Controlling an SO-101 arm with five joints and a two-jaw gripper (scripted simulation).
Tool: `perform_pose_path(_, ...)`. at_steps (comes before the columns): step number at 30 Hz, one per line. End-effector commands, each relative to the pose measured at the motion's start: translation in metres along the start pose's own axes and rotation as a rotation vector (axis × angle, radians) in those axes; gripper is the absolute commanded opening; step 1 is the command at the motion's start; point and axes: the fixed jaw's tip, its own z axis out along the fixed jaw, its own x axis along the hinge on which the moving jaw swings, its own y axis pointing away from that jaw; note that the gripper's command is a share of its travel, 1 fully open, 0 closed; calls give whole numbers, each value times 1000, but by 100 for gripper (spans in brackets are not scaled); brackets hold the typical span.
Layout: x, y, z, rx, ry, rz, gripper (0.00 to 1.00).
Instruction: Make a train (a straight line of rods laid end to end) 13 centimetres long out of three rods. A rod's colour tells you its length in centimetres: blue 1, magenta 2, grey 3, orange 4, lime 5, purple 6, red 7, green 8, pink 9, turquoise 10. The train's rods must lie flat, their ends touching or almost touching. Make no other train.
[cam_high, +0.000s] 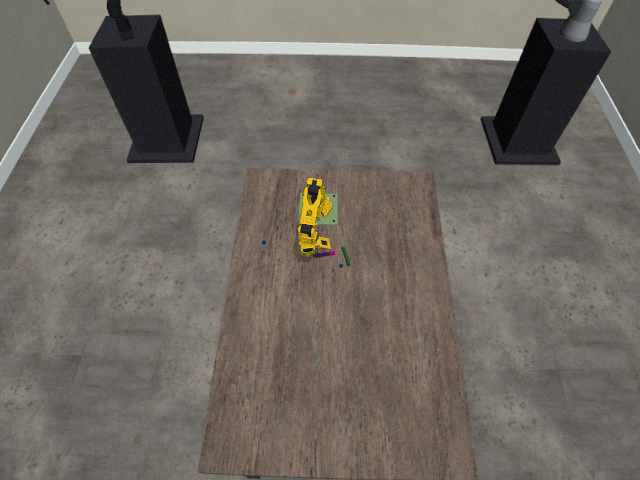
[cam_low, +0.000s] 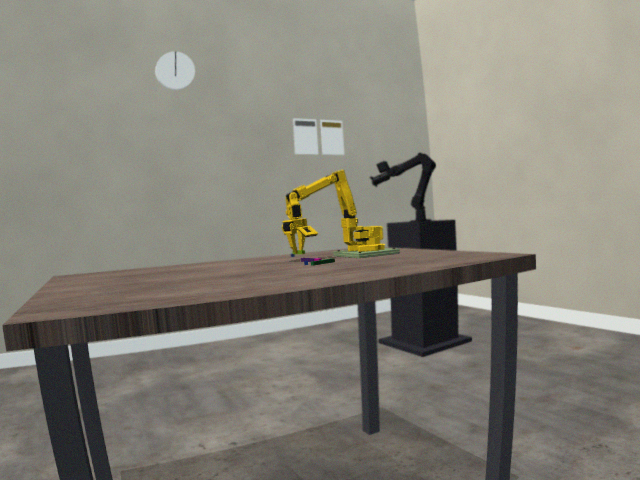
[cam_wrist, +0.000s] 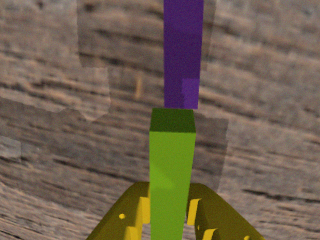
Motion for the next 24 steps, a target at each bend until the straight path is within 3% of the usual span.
perform_pose_path(1,3,1,-2,17,4,-13,0)
perform_pose_path(16,7,2,-2,18,3,-29,0)
perform_pose_path(17,11,0,-10,63,20,-30,0)
perform_pose_path(24,11,0,-10,63,20,-30,0)
